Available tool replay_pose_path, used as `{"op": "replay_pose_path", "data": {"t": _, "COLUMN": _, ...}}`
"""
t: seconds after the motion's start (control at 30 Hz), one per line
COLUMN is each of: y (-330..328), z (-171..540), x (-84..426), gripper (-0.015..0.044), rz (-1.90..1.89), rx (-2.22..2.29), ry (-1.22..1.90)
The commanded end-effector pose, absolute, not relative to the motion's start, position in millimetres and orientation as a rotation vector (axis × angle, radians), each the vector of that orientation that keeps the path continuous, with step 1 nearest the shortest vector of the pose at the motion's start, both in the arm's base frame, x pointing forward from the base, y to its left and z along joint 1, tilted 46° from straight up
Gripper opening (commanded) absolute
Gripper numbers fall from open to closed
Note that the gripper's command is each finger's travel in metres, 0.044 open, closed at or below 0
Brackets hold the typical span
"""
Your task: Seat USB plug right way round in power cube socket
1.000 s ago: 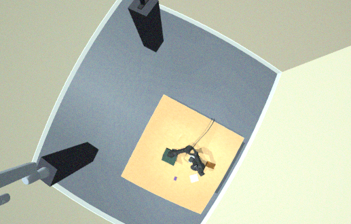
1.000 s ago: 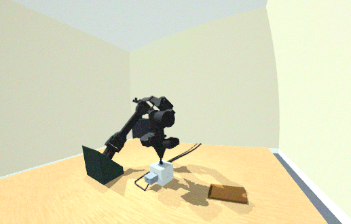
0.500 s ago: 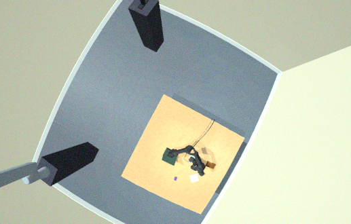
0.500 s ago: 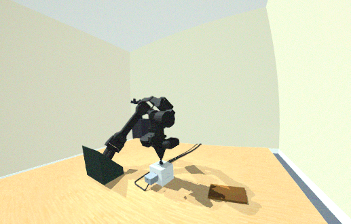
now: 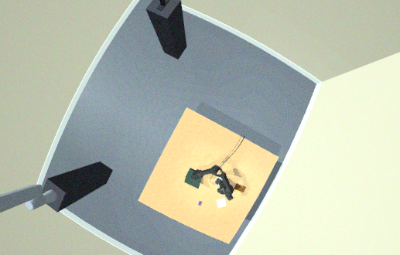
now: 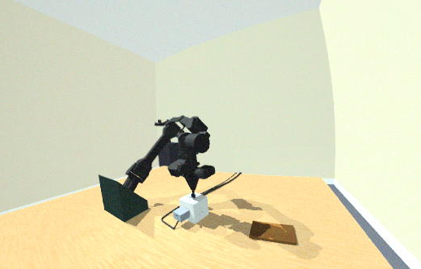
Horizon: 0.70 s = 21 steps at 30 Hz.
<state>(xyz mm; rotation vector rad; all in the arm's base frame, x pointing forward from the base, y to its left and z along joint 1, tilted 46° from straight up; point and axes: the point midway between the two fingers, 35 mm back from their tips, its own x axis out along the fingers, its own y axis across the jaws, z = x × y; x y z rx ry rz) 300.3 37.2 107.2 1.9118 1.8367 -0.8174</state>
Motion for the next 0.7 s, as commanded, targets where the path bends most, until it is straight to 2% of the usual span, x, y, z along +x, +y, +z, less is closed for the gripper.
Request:
{"op": "replay_pose_path", "data": {"t": 0.0, "y": 39.8, "z": 106.1, "x": 300.0, "gripper": 0.0000, "rz": -0.817, "rx": 1.907, "ry": 1.843}}
{"op": "replay_pose_path", "data": {"t": 0.63, "y": 39.8, "z": 106.1, "x": 300.0, "gripper": 0.0000, "rz": -0.817, "rx": 1.907, "ry": 1.843}}
{"op": "replay_pose_path", "data": {"t": 0.67, "y": 37.4, "z": 107.1, "x": 300.3, "gripper": 0.0026, "rz": -0.817, "rx": 1.911, "ry": 1.837}}
